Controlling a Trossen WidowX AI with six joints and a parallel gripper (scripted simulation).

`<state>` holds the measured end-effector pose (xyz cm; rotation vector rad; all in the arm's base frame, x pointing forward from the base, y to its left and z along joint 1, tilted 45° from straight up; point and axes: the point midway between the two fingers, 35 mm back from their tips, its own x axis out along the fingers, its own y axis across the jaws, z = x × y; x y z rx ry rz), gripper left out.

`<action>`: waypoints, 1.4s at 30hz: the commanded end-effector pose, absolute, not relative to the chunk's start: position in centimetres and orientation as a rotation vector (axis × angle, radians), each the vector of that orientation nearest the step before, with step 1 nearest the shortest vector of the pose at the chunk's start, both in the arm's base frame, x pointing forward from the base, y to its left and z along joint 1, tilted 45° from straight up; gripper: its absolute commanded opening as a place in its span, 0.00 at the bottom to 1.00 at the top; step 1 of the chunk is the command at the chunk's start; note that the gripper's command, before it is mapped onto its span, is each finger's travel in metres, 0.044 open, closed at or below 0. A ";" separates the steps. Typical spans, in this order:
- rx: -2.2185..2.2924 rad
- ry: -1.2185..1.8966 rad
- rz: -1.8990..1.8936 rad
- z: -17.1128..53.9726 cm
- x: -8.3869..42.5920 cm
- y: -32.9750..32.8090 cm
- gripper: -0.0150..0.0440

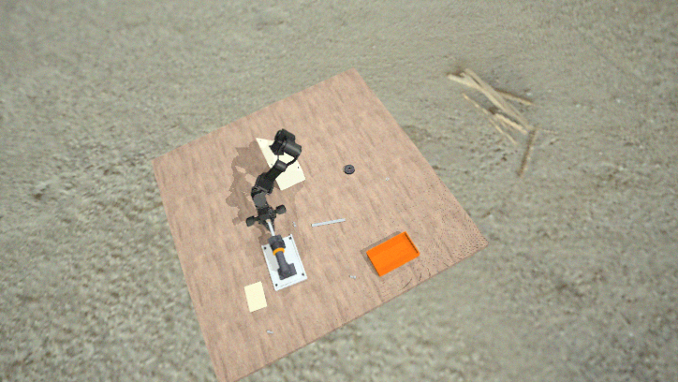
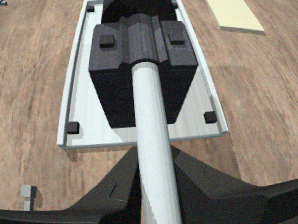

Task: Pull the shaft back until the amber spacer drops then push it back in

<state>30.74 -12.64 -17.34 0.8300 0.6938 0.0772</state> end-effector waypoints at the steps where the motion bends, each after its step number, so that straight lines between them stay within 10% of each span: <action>1: 0.827 0.693 0.082 -17.3 30.7 -12.6 0.25; 42: 0.827 0.693 0.082 -17.3 30.3 -12.5 0.25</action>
